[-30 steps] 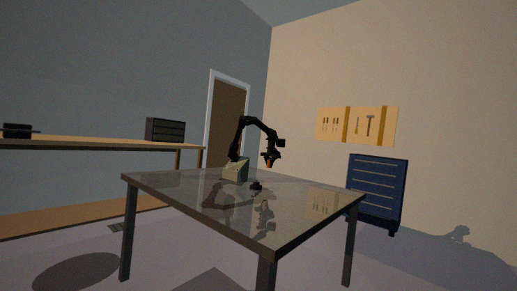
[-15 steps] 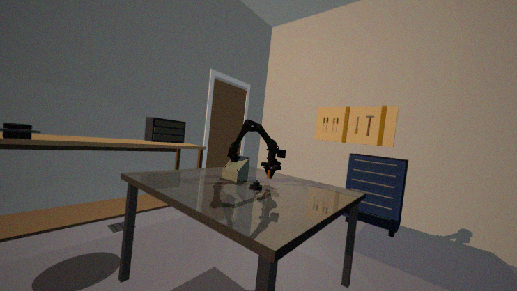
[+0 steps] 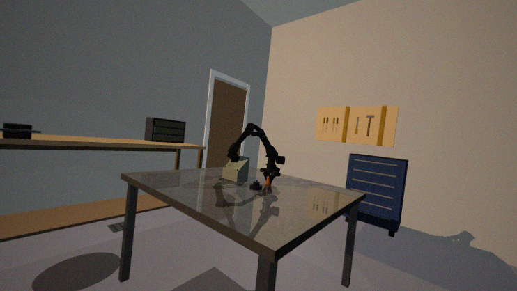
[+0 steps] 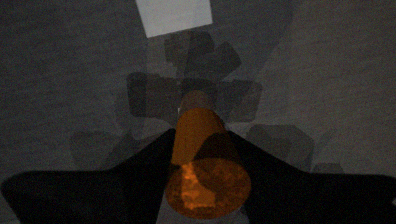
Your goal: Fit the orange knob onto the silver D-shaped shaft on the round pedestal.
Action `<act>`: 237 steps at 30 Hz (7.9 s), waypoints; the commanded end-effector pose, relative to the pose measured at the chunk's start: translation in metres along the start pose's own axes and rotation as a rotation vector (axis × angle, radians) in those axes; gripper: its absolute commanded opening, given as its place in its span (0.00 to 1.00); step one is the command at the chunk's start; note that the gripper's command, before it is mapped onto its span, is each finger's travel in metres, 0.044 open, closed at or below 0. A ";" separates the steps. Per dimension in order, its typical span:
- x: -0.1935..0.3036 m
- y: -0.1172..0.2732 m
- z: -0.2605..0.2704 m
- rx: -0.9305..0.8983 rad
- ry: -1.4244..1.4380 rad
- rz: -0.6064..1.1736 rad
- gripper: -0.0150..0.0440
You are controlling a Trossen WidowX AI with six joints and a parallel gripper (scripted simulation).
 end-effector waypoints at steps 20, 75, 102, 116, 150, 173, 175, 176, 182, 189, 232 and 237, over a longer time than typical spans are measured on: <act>0.000 0.000 0.000 0.000 -0.001 0.000 0.66; -0.001 0.016 -0.001 0.004 0.005 0.002 1.00; 0.000 -0.001 0.000 0.004 0.005 0.004 0.50; -0.004 0.029 -0.005 0.005 0.005 -0.002 0.25; -0.006 0.135 -0.006 0.004 0.005 -0.003 0.25; 0.043 0.128 -0.028 0.003 0.009 -0.025 0.25; 0.049 0.126 -0.030 0.004 0.009 -0.026 0.25; 0.052 0.126 -0.031 0.004 0.009 -0.027 0.25; 0.069 0.121 -0.036 0.005 0.010 -0.029 0.25; 0.091 0.115 -0.040 0.007 0.010 -0.029 0.25; 0.193 0.074 -0.039 0.005 0.003 0.011 0.25; 0.194 0.060 -0.039 0.005 0.001 0.012 0.25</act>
Point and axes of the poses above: the point midway between the two fingers, 35 mm back from their tips, its own y axis back along the fingers, its own z axis across the jaws, x = y × z, the point moved 2 cm from there along y, back along the fingers, and after that the axes turned 14 degrees about y, right-handed, at the moved point
